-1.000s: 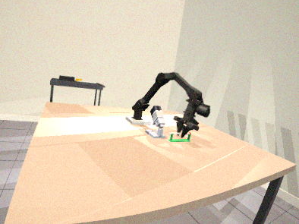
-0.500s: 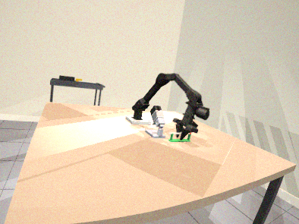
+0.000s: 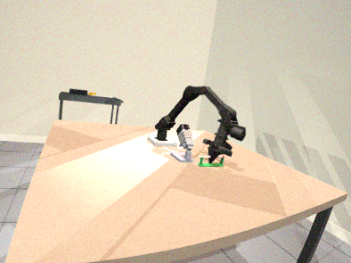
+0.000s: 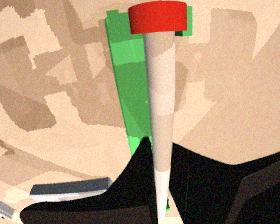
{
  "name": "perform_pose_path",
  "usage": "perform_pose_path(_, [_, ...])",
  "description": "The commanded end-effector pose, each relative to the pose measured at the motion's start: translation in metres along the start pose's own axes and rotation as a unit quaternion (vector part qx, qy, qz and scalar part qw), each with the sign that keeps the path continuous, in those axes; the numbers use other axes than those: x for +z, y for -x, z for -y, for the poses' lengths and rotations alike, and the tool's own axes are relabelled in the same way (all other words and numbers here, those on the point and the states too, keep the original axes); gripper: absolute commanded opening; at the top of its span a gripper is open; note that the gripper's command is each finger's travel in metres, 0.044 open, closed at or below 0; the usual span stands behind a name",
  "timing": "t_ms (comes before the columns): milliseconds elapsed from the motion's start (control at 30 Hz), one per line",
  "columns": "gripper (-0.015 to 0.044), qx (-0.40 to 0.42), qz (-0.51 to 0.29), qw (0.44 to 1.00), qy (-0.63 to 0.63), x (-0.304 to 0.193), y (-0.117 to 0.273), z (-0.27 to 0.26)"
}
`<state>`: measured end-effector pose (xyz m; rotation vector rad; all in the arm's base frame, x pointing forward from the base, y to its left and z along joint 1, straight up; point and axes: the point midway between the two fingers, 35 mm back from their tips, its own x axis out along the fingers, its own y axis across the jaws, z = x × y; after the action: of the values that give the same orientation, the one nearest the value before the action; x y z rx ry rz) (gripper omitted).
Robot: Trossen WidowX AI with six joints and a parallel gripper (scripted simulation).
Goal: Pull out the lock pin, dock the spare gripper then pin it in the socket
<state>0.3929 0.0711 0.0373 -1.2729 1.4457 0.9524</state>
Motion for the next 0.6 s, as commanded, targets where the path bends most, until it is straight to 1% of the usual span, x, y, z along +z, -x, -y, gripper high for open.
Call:
perform_pose_path(0, [0.0,0.0,0.0,1.0,0.0,0.0,-0.001,0.0])
perform_pose_path(567, [0.0,0.0,0.0,1.0,0.0,-0.01,0.039,0.002])
